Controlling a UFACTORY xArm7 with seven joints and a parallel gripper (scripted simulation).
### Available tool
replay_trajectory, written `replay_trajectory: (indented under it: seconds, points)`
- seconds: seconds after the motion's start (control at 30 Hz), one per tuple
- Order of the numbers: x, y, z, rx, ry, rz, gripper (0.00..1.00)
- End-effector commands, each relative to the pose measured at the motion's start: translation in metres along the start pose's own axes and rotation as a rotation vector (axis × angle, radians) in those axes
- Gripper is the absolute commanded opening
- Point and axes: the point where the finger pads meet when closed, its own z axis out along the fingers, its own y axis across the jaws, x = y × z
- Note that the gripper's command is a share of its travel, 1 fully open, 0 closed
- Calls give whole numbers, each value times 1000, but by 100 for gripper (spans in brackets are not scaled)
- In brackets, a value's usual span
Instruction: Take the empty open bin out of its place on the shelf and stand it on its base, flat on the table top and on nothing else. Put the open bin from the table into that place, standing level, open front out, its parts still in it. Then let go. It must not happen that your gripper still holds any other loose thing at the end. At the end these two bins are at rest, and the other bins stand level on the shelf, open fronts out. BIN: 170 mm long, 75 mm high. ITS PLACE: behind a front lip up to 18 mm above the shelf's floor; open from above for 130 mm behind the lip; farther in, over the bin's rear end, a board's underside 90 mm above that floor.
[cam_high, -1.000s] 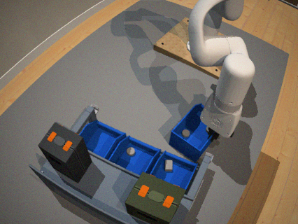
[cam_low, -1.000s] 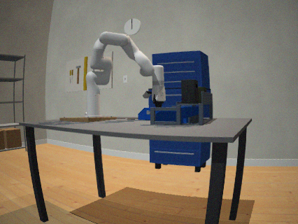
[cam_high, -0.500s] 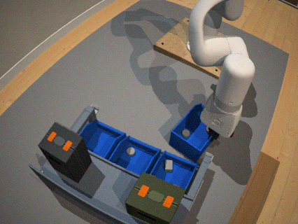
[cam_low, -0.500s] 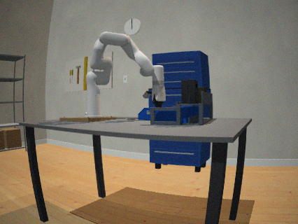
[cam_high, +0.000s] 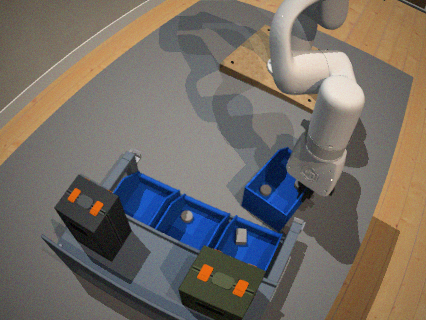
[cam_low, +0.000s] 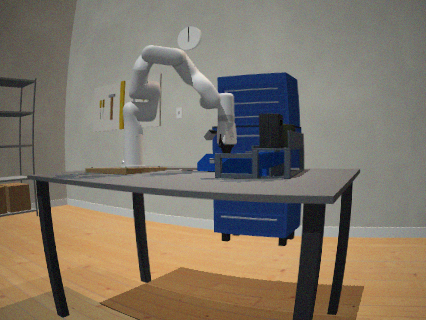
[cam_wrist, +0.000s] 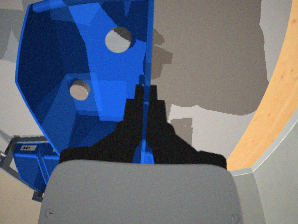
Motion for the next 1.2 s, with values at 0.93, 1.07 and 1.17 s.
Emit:
replay_trajectory:
  seconds: [0.93,1.07,1.17]
  points:
    - [-1,1,-74,-2,-5,0,0]
    - [-1,1,-77,-2,-4,0,0]
    - [-1,1,-81,-2,-4,0,0]
